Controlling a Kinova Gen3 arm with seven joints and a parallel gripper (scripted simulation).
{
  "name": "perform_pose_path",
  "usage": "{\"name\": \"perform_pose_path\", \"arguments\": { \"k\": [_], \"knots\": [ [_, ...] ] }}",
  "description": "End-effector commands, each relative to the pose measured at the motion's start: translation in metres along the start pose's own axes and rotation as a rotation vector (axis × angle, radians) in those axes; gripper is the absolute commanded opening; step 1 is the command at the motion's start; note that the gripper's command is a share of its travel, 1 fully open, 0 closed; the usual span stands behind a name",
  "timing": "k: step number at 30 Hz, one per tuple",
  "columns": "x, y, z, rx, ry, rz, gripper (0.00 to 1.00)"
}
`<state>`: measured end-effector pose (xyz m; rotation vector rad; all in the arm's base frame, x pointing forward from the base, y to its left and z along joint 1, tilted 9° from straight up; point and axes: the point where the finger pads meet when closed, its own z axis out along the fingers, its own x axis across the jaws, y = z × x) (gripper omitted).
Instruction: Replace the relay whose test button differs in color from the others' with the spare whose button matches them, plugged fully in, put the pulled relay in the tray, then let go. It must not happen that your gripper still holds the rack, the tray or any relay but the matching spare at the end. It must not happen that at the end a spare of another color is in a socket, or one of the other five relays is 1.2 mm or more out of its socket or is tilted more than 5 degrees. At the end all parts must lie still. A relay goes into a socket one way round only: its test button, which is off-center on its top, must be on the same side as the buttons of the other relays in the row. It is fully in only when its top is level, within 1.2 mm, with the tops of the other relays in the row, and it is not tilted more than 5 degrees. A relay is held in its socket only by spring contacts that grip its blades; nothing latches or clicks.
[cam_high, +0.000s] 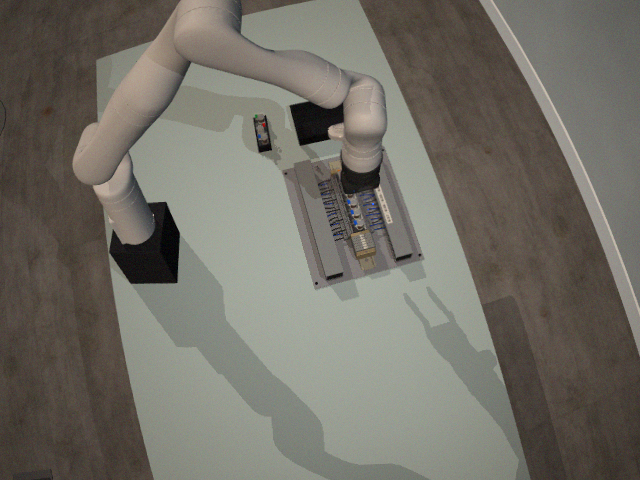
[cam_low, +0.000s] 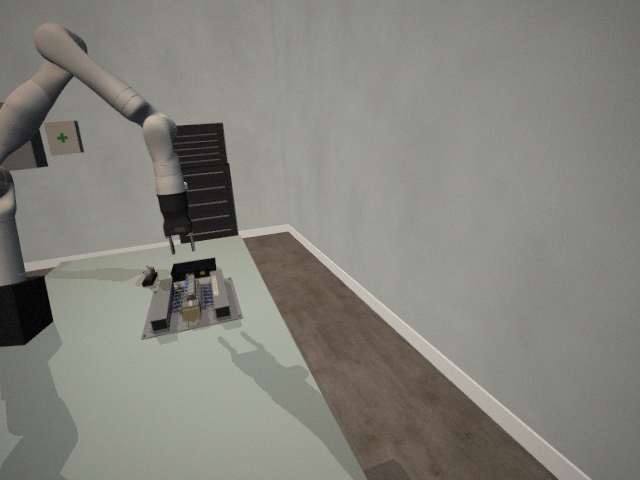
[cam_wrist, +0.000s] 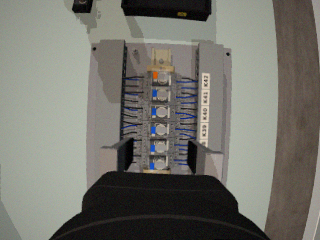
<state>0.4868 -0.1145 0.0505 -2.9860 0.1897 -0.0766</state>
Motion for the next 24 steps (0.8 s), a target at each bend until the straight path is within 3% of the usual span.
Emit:
{"name": "perform_pose_path", "arguments": {
  "k": [1,24],
  "knots": [
    [0.000,-0.007,0.004,-0.001,0.000,-0.004,1.00],
    [-0.001,-0.069,0.048,0.000,-0.002,-0.007,1.00]
  ]
}}
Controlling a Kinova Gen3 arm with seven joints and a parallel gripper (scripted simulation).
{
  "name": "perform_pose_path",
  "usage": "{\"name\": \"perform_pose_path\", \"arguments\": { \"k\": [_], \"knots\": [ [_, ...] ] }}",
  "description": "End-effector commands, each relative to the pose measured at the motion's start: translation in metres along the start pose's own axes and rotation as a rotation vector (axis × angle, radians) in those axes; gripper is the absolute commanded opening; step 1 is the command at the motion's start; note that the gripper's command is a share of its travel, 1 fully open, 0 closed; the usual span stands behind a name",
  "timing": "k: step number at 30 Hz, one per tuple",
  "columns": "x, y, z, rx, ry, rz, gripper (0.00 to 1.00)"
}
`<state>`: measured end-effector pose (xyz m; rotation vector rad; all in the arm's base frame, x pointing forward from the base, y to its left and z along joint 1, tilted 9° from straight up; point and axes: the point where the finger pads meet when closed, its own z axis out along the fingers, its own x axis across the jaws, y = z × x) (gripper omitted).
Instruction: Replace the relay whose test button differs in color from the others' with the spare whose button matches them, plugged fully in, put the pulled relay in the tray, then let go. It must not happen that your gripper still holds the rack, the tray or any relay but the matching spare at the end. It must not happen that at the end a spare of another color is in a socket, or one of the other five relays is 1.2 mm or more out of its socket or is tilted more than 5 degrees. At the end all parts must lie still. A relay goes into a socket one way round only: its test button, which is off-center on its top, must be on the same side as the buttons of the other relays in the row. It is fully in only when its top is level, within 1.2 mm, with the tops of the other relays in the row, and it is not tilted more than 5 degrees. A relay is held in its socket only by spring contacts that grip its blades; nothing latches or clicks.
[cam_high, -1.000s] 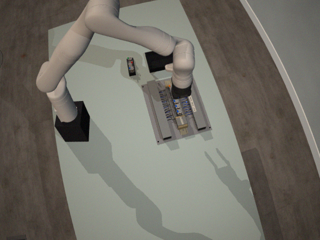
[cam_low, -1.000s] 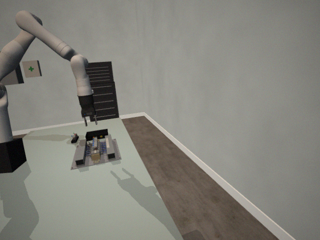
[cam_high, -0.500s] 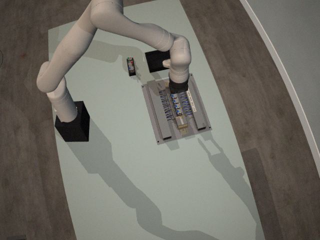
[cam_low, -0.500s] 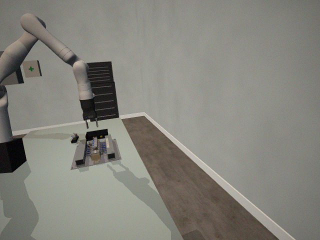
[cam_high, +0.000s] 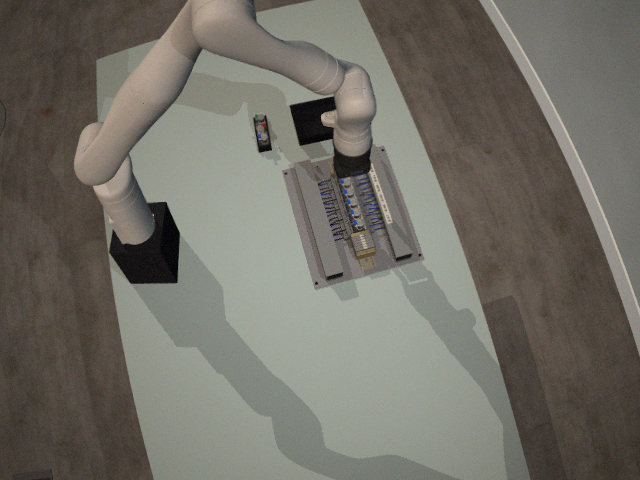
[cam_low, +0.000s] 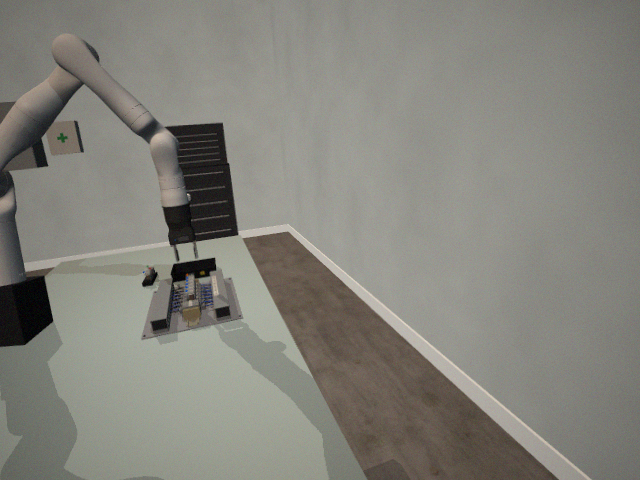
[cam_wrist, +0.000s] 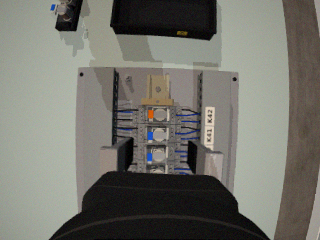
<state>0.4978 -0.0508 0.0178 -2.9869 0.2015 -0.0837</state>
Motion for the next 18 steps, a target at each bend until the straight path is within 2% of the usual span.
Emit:
{"name": "perform_pose_path", "arguments": {
  "k": [1,6,9,18],
  "knots": [
    [-0.002,-0.014,0.008,0.002,-0.008,-0.015,1.00],
    [-0.003,-0.030,0.019,0.002,-0.010,-0.018,1.00],
    [-0.002,-0.026,0.016,0.002,-0.004,-0.009,1.00],
    [-0.004,-0.042,0.027,0.002,-0.008,-0.015,1.00]
  ]
}}
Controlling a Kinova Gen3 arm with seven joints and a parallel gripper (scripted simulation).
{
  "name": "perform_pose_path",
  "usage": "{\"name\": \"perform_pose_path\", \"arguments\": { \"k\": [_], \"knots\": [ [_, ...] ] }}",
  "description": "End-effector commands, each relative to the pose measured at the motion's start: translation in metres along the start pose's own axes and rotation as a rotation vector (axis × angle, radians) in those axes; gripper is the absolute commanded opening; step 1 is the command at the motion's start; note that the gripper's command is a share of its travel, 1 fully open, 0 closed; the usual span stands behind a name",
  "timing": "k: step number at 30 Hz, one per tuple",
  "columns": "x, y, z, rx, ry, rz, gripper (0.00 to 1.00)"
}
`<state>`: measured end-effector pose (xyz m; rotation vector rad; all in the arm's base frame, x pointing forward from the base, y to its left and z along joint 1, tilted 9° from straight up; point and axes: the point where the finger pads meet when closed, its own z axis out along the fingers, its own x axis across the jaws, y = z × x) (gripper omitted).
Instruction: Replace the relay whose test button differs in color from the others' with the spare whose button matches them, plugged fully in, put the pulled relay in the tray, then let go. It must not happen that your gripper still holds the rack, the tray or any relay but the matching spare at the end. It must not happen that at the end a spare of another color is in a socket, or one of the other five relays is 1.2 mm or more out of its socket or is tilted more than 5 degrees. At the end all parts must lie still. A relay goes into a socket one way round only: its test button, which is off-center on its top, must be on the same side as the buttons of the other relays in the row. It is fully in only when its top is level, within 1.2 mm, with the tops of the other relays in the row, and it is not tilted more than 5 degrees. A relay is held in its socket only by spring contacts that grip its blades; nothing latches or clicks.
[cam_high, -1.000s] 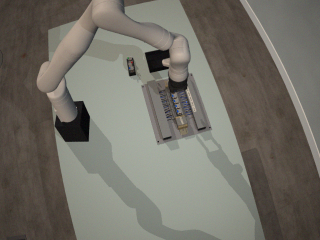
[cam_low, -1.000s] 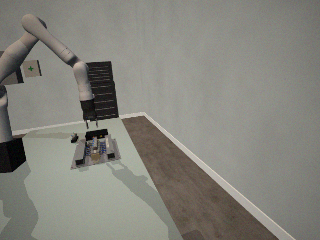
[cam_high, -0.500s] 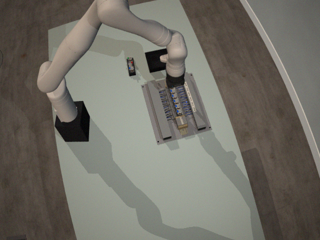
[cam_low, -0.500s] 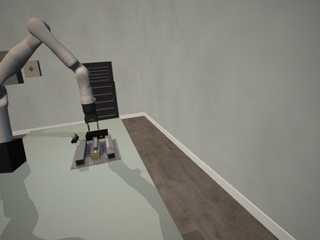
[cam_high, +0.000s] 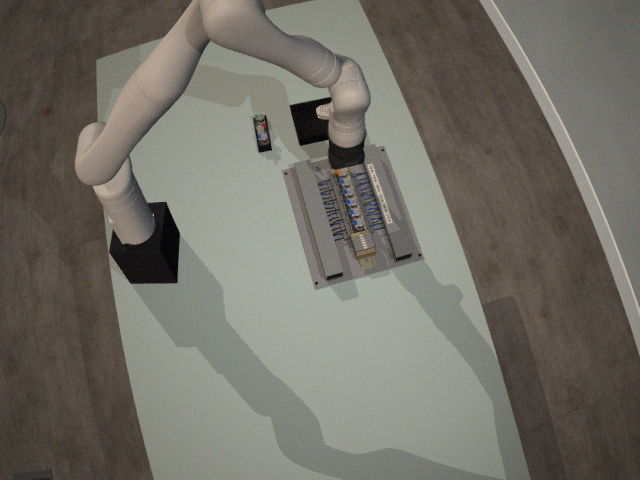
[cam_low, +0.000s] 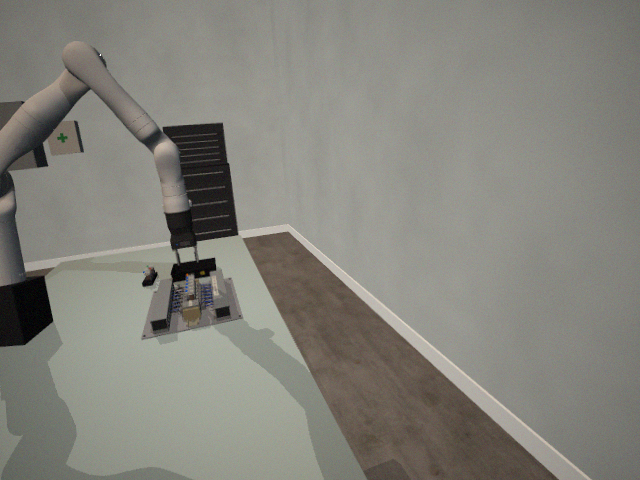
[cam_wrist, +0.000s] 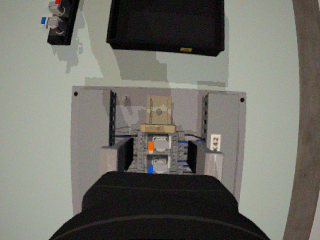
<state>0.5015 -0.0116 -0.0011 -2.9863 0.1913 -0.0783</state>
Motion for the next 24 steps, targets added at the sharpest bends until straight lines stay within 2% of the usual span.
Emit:
{"name": "perform_pose_path", "arguments": {
  "k": [1,5,24],
  "knots": [
    [-0.0016,-0.0075,0.0040,0.001,-0.004,-0.009,1.00],
    [-0.0026,-0.0145,0.0088,0.001,-0.006,-0.012,1.00],
    [-0.0026,-0.0079,0.0042,0.001,-0.006,-0.012,1.00]
  ]
}}
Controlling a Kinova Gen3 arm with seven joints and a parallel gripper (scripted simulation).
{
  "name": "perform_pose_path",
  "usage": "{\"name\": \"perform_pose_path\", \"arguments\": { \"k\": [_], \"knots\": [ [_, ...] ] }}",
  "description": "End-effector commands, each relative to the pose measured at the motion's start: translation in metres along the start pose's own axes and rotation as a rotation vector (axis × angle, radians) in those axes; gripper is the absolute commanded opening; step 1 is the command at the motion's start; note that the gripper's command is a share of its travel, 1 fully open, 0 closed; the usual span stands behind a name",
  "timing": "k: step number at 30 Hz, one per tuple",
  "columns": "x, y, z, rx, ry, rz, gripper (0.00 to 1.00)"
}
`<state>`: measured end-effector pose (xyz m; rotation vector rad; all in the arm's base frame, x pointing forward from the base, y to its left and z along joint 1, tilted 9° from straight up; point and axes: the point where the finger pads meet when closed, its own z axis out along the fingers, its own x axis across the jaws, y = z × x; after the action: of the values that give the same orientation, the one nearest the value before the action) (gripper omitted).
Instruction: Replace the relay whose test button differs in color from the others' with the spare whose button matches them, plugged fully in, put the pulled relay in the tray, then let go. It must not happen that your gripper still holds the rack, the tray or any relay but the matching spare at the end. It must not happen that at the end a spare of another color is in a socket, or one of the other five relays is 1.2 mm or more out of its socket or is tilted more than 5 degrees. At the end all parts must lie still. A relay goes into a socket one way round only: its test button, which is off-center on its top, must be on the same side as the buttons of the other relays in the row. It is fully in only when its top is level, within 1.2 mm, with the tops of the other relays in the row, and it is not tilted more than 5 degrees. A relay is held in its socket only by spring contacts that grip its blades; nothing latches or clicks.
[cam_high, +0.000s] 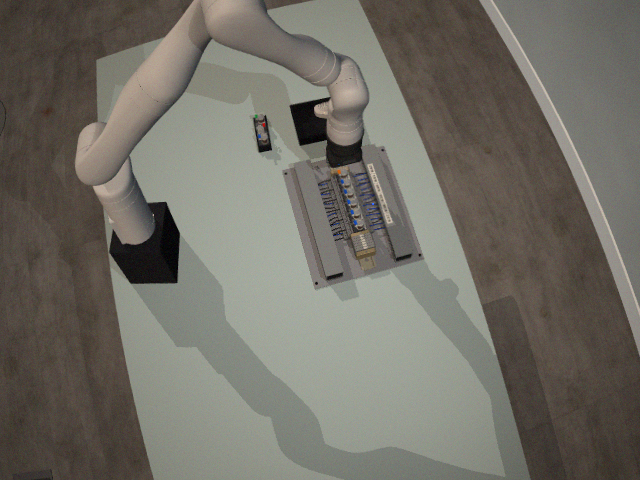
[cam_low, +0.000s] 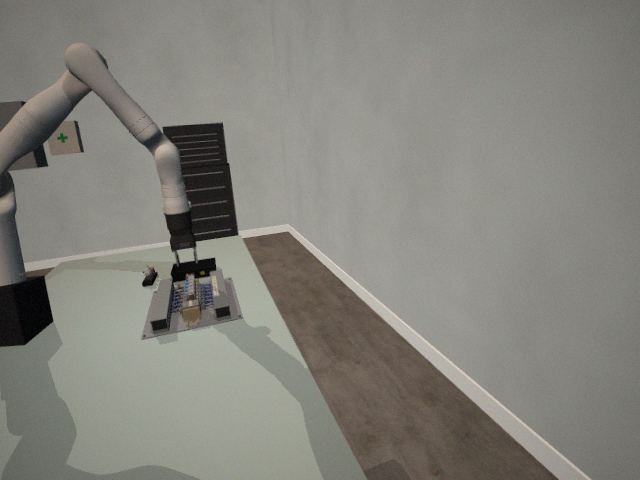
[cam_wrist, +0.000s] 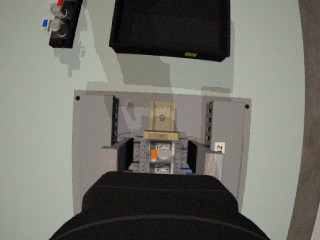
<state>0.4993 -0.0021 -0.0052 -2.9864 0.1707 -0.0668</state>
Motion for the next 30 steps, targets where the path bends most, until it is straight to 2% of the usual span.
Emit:
{"name": "perform_pose_path", "arguments": {
  "k": [1,30],
  "knots": [
    [0.0008,0.0004,-0.0011,0.000,0.002,0.000,1.00],
    [0.0019,0.0078,-0.0062,0.000,0.003,0.001,1.00]
  ]
}}
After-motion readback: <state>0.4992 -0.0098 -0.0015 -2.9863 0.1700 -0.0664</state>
